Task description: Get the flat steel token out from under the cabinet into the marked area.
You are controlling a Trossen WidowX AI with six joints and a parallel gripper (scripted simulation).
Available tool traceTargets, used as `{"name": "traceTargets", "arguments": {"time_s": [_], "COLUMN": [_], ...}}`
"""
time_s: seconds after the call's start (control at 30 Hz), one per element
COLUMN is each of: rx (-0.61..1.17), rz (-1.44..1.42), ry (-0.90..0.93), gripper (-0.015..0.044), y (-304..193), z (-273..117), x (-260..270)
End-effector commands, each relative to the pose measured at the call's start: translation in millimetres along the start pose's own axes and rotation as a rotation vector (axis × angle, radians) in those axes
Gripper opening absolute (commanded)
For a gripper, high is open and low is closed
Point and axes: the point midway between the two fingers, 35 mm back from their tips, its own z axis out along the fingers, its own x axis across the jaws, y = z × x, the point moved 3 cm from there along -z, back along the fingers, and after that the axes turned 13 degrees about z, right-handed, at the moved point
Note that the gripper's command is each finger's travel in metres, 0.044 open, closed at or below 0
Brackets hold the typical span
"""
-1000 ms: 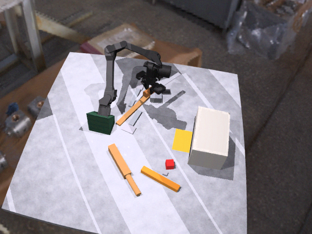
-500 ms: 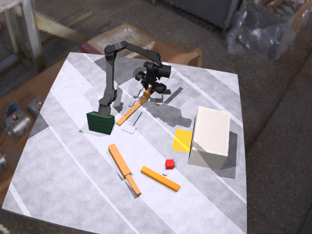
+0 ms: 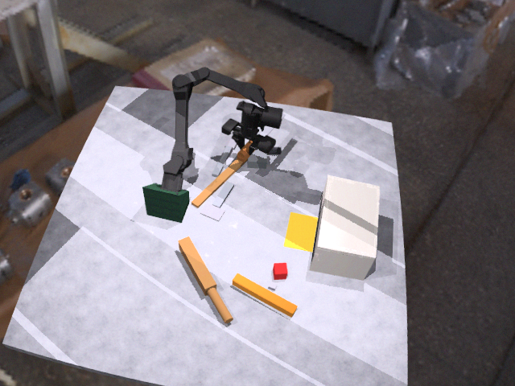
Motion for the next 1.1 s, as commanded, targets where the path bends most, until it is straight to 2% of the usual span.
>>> {"name": "traceTargets", "arguments": {"time_s": [0.0, 1.07], "rx": [-0.007, -0.007], "rz": [-0.036, -0.29], "ry": [-0.003, -0.004], "gripper": [0.0, 0.0], "y": [0.0, -0.2], "z": [-1.3, -1.3], "x": [-0.2, 0.0]}}
